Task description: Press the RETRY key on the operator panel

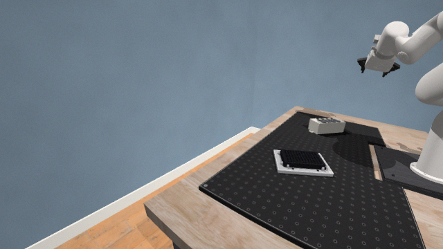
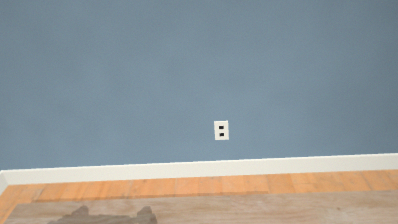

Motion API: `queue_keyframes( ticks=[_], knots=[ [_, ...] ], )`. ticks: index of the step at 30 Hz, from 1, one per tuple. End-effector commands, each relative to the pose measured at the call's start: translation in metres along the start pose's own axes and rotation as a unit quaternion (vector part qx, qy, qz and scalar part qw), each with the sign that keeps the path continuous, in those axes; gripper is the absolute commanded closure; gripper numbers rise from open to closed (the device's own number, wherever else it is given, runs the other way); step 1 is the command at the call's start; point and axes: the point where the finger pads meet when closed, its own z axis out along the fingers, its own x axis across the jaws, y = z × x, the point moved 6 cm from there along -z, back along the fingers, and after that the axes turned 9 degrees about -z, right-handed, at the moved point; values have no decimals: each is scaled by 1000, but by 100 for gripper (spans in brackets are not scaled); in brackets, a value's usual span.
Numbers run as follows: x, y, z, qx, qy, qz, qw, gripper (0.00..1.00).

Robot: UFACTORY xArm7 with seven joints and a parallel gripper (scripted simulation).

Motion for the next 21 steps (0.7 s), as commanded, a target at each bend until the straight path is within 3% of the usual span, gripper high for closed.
queue_keyframes(
  ticks=[1, 17, 18, 21],
  knots=[
    [-1, -1, -1, 1, -1, 1, 1000, 0],
    [-1, -1, -1, 1, -1, 1, 1000, 0],
    [-4, -1, -2, -11, -12, -4, 1000, 100],
    [-15, -1, -4, -38, -36, -16, 998, 100]
  ],
)
